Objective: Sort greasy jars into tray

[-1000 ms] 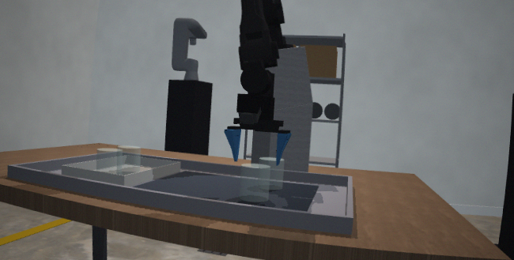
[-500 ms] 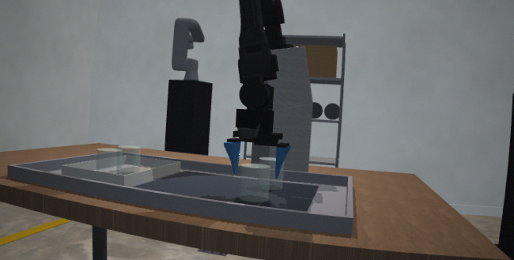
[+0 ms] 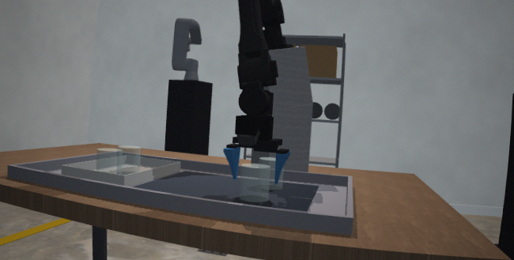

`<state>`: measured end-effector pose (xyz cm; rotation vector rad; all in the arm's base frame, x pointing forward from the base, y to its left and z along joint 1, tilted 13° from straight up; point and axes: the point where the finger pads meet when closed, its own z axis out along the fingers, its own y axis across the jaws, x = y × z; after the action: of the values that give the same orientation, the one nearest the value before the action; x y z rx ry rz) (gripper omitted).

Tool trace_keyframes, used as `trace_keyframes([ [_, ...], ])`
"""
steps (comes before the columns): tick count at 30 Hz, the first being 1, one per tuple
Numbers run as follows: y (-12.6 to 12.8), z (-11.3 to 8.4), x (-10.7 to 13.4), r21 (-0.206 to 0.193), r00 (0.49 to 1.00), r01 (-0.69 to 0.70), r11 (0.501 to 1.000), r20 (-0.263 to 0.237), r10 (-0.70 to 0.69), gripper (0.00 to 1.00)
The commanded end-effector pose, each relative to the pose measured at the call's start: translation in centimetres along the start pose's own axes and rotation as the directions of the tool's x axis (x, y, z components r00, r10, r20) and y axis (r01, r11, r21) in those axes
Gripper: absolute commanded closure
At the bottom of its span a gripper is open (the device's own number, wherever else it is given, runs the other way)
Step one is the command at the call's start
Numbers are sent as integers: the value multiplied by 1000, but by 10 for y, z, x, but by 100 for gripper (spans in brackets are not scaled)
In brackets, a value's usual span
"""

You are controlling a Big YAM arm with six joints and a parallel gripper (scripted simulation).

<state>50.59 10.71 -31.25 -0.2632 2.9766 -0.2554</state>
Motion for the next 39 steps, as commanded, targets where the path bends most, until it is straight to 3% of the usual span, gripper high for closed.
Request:
trace_keyframes([
  [1, -2, 8, -9, 0, 1000, 4, 1000, 10, -4, 0],
  [8, -2, 8, -9, 0, 1000, 4, 1000, 10, -4, 0],
  [9, -2, 8, -9, 0, 1000, 4, 1000, 10, -4, 27],
  [22, -2, 8, -9, 0, 1000, 4, 1000, 10, -4, 27],
  [23, -2, 8, -9, 0, 1000, 4, 1000, 10, -4, 100],
  [39, -2, 0, -9, 0, 1000, 4, 1000, 10, -4, 100],
])
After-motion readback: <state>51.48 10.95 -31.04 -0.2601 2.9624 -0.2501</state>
